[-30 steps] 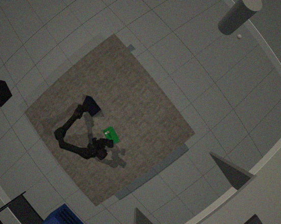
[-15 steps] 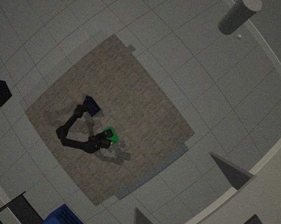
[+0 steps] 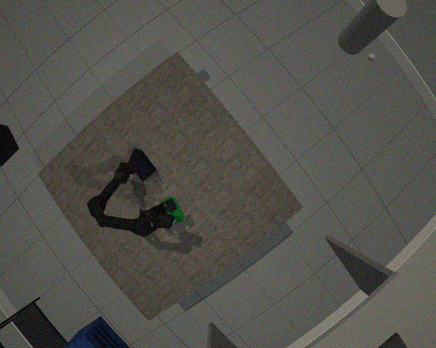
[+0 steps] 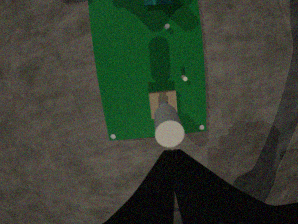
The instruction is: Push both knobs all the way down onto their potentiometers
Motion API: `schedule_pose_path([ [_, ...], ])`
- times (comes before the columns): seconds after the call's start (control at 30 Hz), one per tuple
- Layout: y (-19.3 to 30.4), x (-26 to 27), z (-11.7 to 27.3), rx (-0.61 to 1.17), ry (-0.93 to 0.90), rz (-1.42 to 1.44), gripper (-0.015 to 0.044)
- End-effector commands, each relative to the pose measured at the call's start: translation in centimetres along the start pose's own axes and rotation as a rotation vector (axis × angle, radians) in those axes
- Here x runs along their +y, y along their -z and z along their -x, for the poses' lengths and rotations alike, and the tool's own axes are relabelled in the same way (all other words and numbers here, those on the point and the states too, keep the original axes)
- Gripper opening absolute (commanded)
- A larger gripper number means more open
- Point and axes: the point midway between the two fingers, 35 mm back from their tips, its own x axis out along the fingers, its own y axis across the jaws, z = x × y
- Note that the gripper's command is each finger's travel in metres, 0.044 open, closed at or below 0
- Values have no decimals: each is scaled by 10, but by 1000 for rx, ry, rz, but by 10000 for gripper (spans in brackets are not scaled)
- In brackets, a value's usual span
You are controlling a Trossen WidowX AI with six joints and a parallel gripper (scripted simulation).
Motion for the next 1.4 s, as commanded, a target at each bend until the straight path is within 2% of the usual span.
schedule_pose_path([
  [0.0,-1,-1,-3,-6,3,3,0],
  [0.37,-1,-1,-20,-6,3,3,0],
  [1.37,-1,-1,-25,-6,3,3,0],
])
